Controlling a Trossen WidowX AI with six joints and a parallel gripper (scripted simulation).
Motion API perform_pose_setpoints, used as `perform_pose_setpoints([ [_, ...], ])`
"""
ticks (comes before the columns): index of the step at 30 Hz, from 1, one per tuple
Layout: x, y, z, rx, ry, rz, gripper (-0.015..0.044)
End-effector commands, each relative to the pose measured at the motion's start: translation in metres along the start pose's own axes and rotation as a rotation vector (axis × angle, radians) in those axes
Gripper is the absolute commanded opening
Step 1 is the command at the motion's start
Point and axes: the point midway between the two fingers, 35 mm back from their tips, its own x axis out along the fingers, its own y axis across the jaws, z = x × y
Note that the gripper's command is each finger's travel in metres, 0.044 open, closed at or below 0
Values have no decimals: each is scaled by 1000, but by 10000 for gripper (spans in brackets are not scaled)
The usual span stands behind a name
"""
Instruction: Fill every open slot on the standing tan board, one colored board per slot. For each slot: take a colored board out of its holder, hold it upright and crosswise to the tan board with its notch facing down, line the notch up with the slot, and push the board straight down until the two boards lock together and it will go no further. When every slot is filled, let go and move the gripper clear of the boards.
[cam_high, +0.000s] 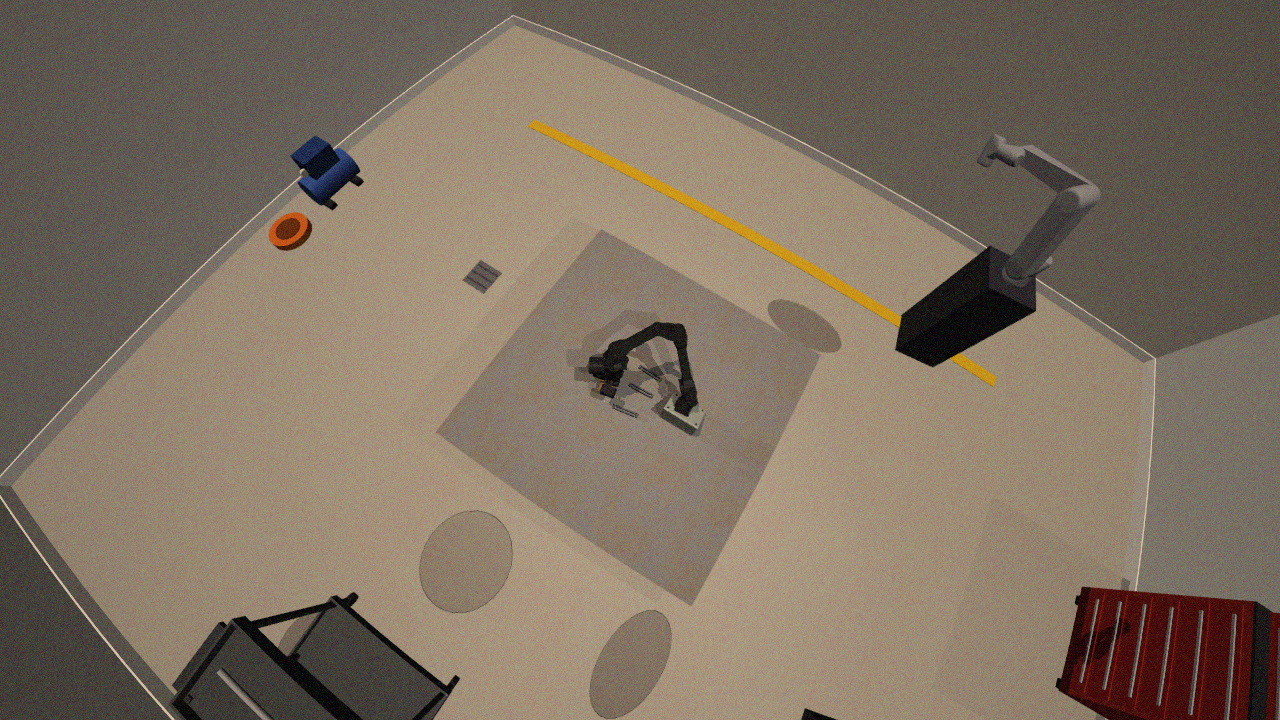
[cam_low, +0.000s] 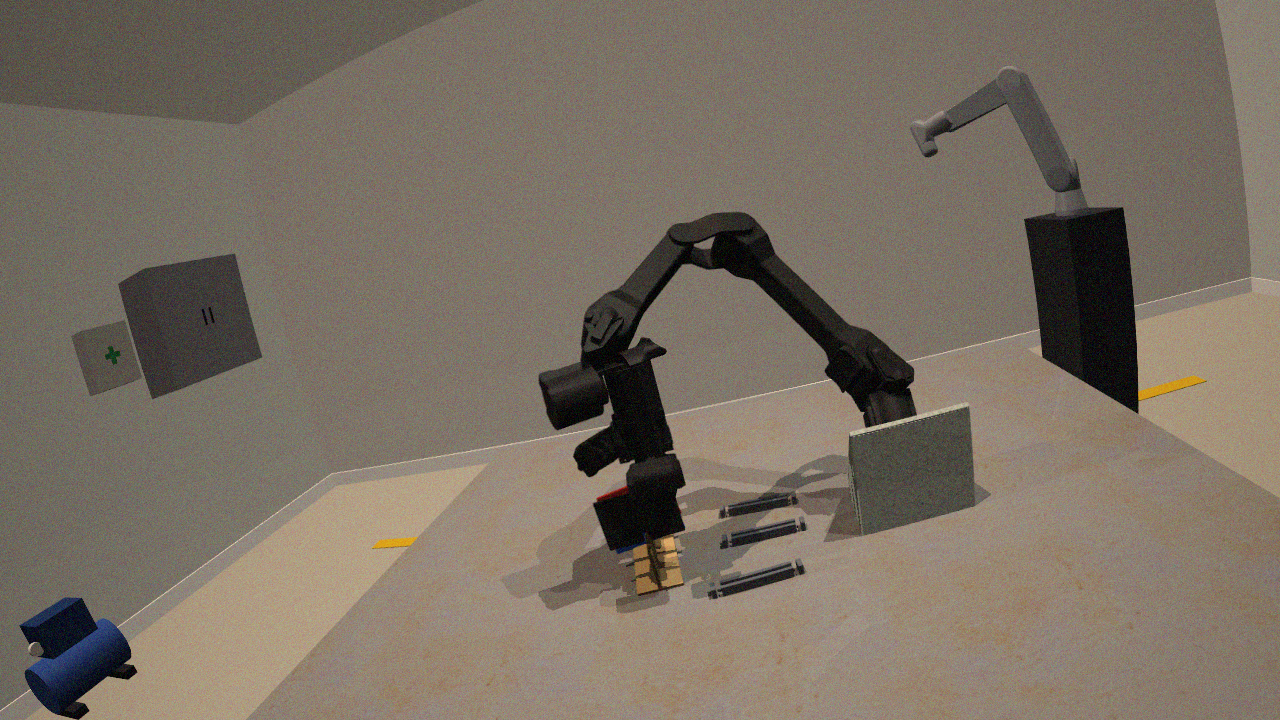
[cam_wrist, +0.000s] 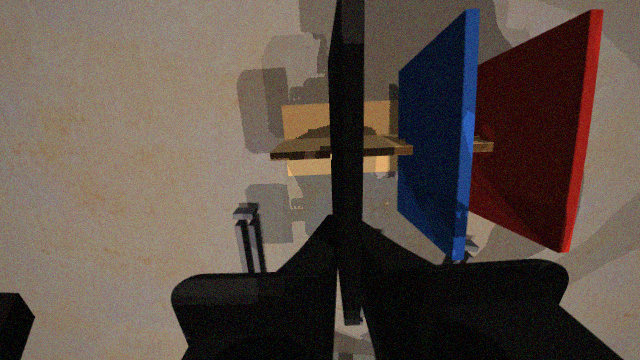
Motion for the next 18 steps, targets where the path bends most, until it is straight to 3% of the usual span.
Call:
perform_pose_setpoints([
  [1,3,-1,0,-4,1,-4,0],
  [18,13,-1,0,-4,1,-5,0],
])
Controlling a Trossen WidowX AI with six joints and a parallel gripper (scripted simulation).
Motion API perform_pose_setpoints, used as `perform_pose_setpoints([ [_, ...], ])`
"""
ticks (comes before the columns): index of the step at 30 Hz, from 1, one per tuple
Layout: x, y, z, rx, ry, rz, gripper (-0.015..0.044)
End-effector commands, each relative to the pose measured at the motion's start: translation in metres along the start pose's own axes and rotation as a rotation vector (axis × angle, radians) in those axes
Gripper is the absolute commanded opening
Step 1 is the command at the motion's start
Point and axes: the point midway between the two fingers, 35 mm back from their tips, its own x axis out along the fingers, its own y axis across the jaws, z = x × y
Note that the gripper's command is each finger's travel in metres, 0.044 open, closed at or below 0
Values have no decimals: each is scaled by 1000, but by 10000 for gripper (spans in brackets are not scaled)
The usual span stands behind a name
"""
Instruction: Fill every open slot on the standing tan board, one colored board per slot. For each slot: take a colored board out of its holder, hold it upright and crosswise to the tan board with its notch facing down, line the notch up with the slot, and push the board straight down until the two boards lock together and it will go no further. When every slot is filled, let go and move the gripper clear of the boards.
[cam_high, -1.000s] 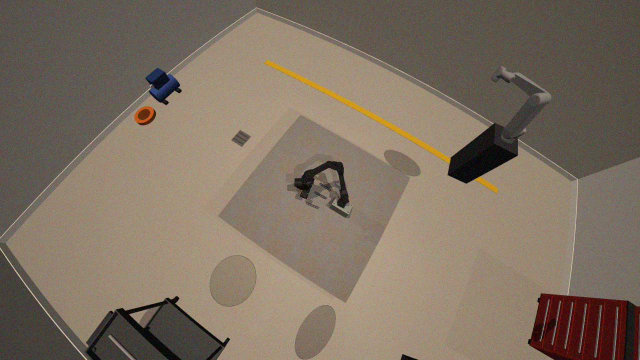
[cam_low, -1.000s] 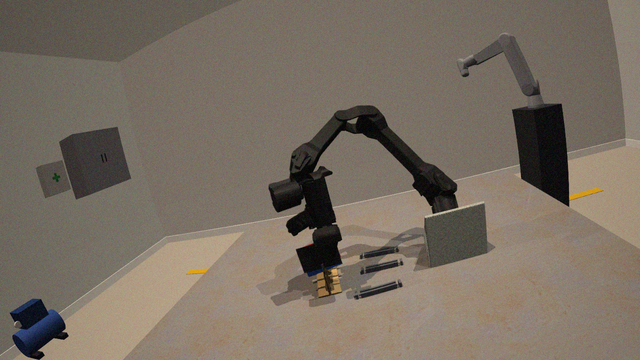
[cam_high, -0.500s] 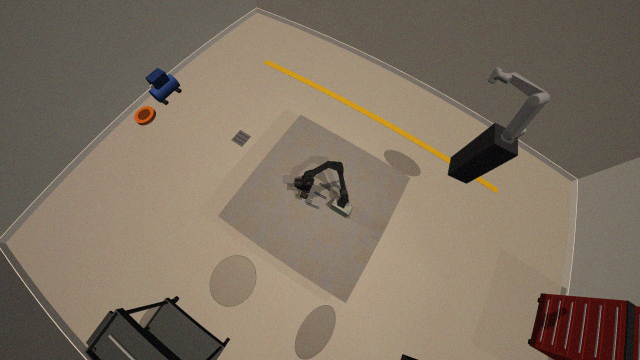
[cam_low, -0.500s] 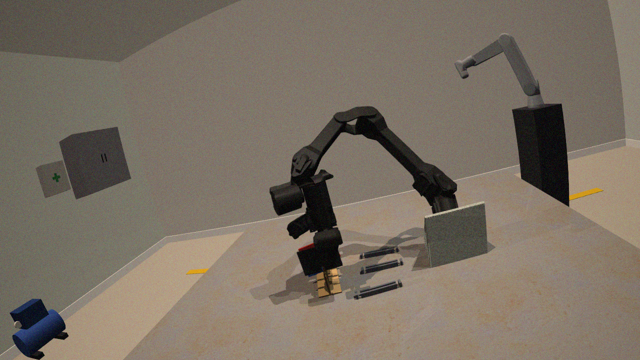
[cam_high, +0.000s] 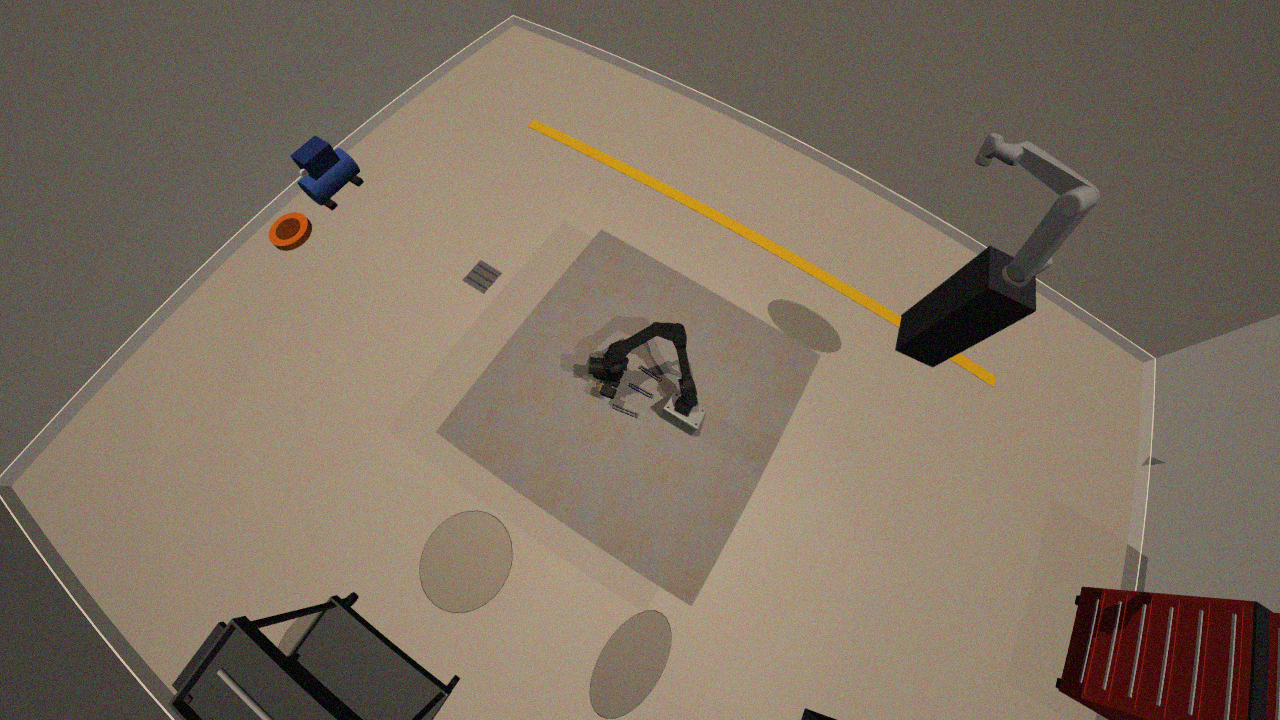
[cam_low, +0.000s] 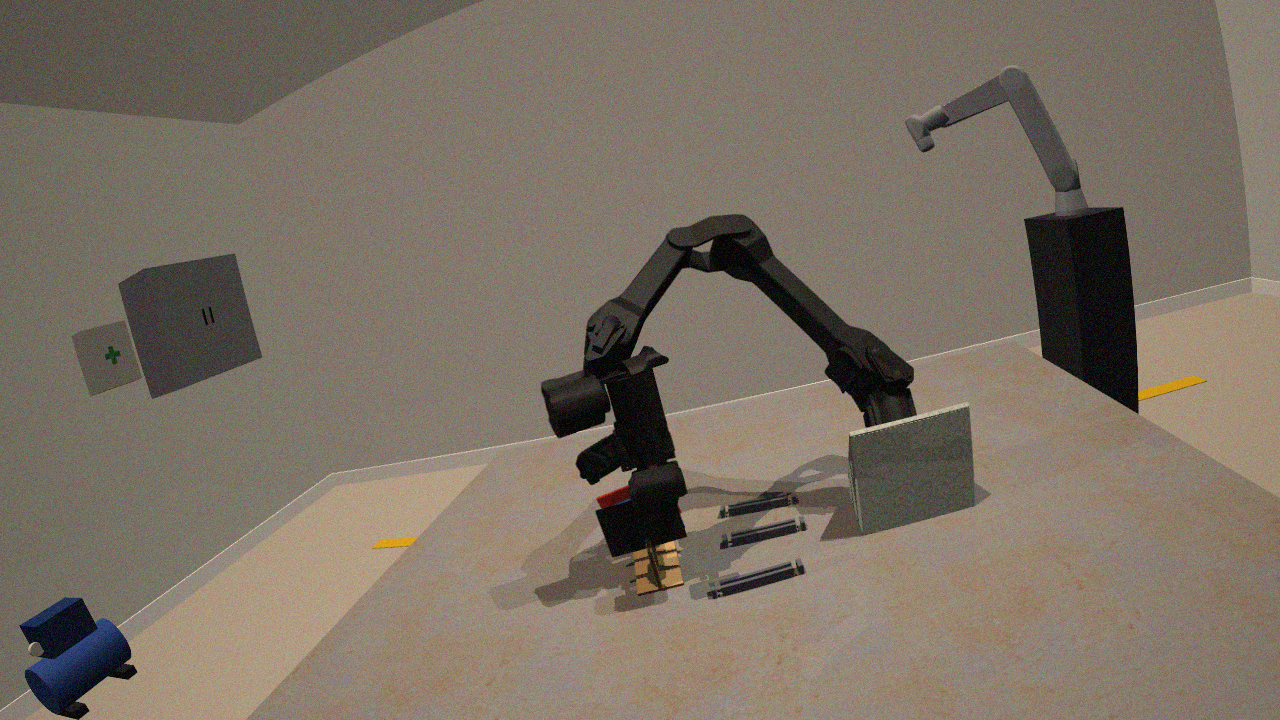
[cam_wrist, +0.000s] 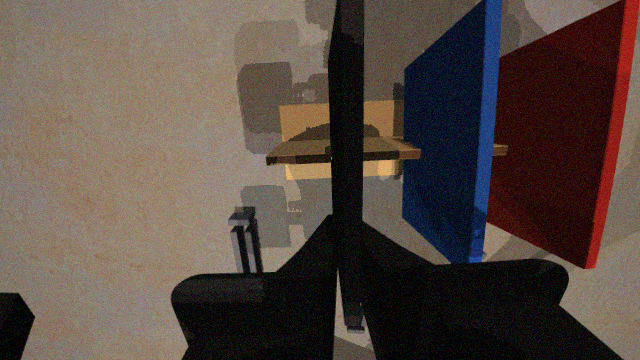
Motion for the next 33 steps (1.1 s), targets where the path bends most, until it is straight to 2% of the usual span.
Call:
perform_pose_setpoints([
  [1,3,-1,0,-4,2,-4,0],
  [33,17,0,0,0,1,-1,0],
])
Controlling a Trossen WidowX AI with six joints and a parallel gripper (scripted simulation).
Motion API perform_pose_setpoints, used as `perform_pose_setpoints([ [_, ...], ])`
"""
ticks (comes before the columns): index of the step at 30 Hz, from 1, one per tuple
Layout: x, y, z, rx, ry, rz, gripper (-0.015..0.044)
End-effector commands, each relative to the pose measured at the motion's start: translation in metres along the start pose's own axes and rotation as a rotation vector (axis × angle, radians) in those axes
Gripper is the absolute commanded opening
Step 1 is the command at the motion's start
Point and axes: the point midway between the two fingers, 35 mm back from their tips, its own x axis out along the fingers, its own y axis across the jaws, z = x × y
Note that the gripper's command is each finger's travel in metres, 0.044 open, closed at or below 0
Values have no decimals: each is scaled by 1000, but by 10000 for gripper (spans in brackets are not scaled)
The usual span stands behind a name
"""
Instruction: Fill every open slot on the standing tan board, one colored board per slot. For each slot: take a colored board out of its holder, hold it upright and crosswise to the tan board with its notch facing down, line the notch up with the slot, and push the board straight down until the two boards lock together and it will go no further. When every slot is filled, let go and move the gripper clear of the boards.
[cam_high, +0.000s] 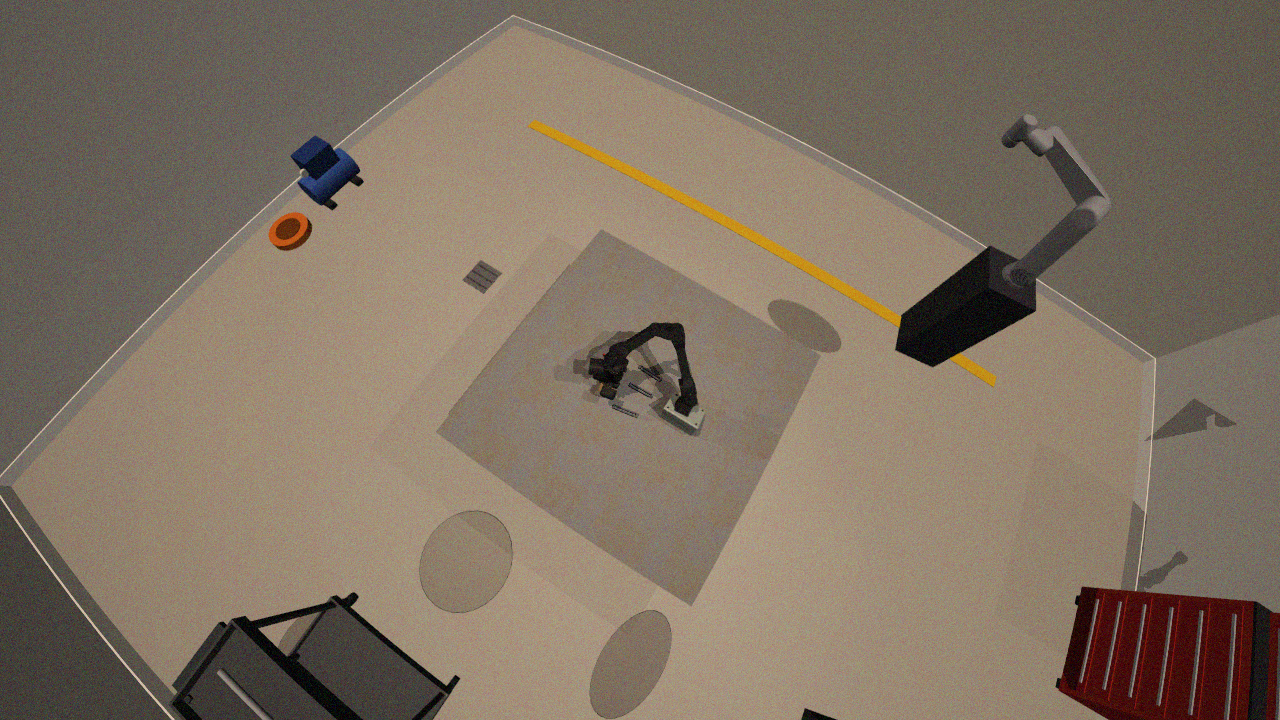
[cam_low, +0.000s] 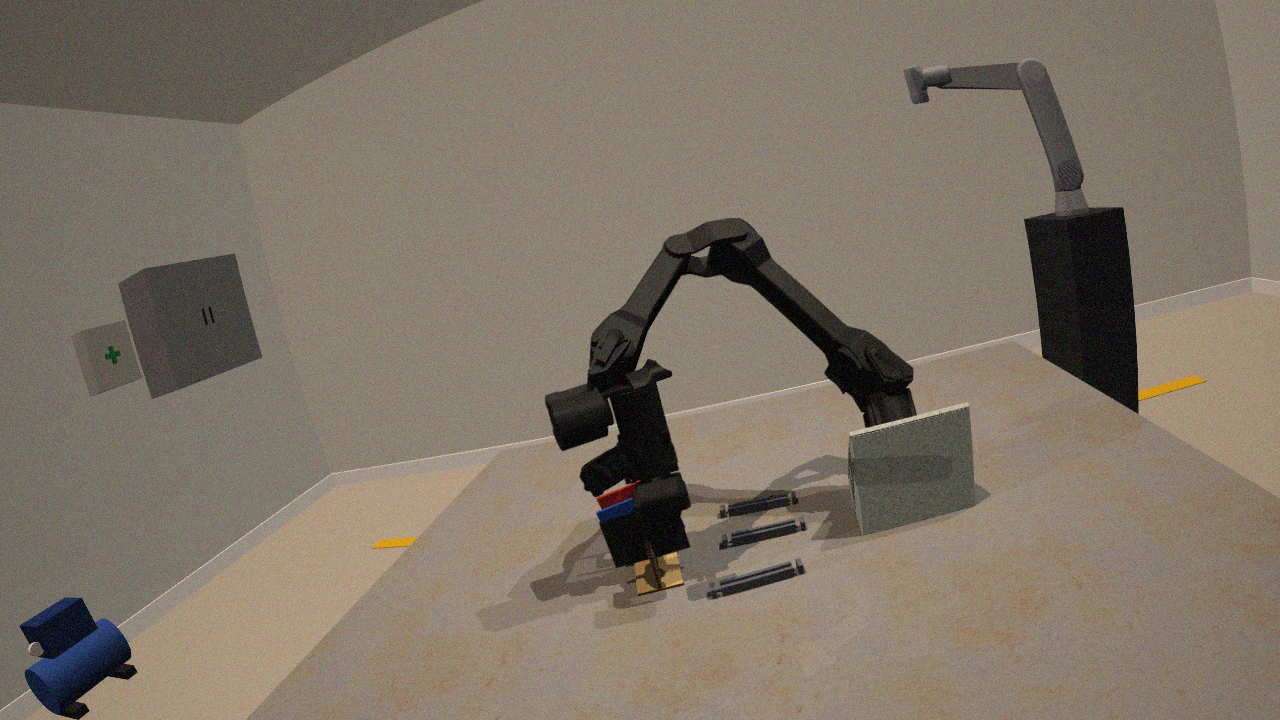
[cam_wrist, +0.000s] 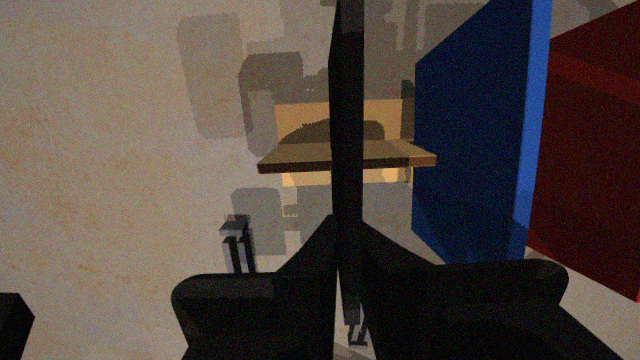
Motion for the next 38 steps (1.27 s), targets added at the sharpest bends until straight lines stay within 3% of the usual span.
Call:
perform_pose_setpoints([
  [1,0,0,0,1,0,0,0],
  [2,0,0,0,1,0,0,0],
  [9,0,0,0,1,0,0,167],
  [18,-3,0,1,0,0,1,167],
  [22,-63,1,2,-3,0,1,167],
  [24,-76,1,0,-4,0,-1,167],
  [38,-76,2,6,-4,0,-1,167],
])
